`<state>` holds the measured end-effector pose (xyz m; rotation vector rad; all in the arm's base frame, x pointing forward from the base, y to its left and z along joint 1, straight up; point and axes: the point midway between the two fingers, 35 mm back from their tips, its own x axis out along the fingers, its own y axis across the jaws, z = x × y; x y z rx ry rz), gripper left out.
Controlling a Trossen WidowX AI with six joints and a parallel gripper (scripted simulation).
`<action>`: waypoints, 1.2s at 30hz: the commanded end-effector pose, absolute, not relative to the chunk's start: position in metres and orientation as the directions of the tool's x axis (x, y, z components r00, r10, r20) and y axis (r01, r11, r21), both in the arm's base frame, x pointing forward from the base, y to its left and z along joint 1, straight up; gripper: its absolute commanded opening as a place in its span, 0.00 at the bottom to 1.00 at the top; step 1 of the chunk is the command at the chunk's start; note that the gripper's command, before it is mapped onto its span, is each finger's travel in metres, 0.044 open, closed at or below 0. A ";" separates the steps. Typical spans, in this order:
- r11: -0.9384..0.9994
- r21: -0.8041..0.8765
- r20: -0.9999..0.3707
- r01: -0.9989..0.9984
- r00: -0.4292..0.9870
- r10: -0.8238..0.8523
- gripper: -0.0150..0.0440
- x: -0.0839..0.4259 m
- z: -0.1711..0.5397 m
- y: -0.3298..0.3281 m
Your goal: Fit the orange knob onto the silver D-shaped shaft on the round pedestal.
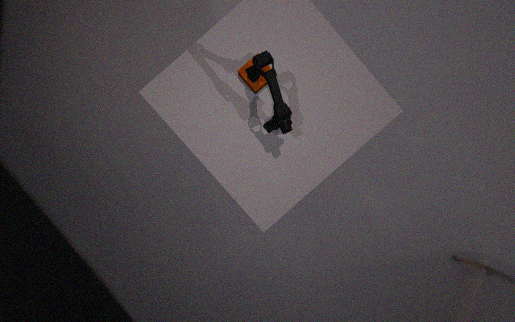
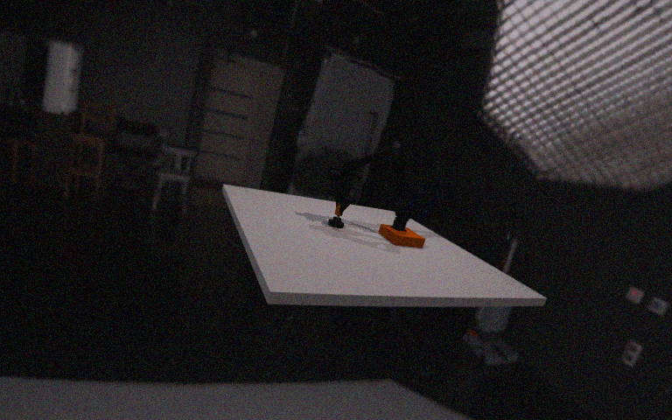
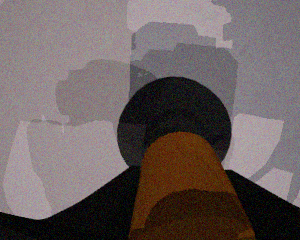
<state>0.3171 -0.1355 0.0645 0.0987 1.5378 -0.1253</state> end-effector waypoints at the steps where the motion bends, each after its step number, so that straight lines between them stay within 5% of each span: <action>1: 0.990 -0.017 -0.999 0.139 0.030 -0.022 0.25 0.320 0.064 -0.137; 36: 0.997 -0.024 -0.999 -0.070 0.030 -0.021 0.25 0.318 0.066 -0.136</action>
